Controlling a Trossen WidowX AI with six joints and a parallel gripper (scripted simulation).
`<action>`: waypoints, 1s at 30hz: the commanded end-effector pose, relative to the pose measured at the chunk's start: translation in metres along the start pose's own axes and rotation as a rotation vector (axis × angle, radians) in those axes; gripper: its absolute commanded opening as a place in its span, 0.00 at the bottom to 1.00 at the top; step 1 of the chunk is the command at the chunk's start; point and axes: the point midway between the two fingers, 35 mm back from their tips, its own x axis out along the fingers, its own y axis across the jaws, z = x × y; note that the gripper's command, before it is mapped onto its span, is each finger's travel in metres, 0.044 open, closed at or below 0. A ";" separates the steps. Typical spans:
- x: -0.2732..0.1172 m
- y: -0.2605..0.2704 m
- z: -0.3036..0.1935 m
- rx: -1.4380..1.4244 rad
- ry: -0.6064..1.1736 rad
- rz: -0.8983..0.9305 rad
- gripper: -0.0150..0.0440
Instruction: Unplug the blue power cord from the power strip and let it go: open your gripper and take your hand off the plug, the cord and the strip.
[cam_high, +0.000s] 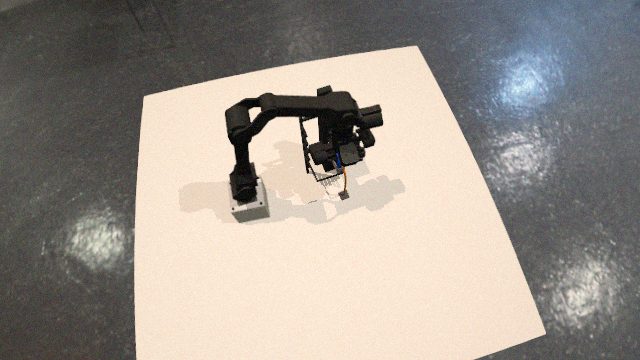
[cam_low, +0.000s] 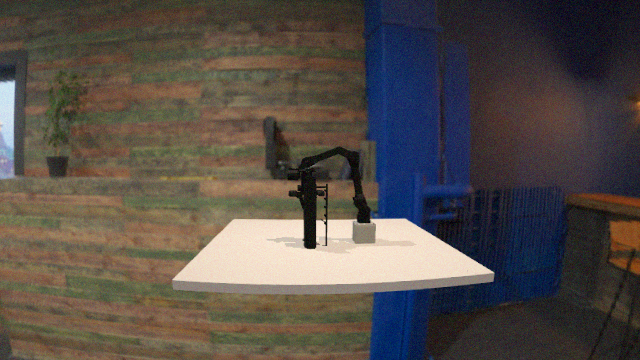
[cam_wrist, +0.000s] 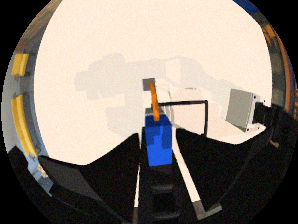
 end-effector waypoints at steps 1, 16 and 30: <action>0.001 -0.001 -0.005 0.006 0.005 -0.003 0.53; 0.013 -0.001 -0.005 0.006 0.005 -0.003 0.53; 0.011 0.000 -0.004 0.000 0.001 0.004 0.34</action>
